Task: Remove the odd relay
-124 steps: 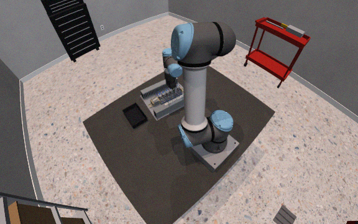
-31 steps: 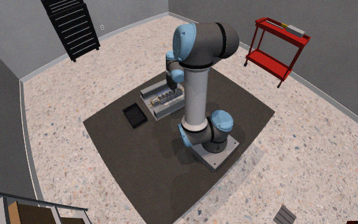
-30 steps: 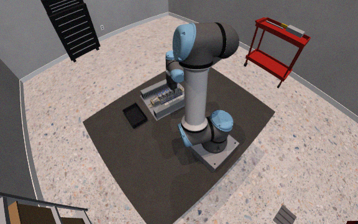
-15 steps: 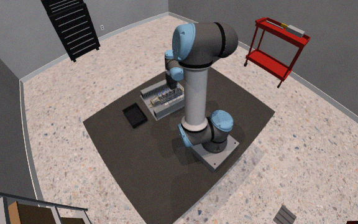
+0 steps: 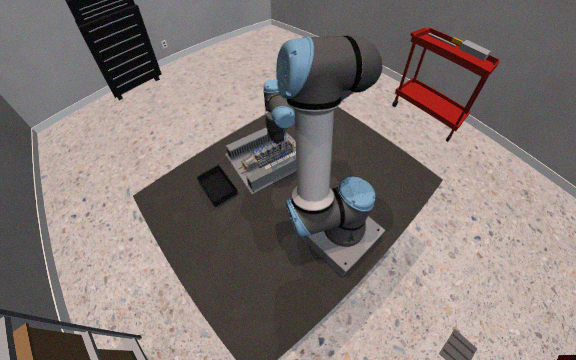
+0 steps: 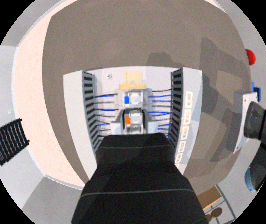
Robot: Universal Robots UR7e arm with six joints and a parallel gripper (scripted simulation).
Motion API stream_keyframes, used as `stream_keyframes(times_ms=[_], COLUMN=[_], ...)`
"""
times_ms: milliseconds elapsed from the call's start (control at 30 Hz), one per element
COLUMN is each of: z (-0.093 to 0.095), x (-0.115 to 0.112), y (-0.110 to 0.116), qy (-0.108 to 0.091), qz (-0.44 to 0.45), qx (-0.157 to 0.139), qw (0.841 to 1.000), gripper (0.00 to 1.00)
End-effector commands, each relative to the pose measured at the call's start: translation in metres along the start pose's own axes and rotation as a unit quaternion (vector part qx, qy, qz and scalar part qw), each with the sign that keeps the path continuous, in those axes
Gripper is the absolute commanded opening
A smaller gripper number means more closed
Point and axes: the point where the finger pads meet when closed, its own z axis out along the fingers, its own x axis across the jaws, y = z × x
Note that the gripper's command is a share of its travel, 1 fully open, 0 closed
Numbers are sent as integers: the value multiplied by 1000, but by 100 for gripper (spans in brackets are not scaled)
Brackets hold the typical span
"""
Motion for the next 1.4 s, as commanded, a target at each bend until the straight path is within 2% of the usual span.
stream_keyframes(times_ms=[0,1367], z=[0,-1], x=[-1,-3], y=[0,0], qy=[10,40], qz=[0,0], qx=[0,0], qw=[1000,999], gripper=[0,0])
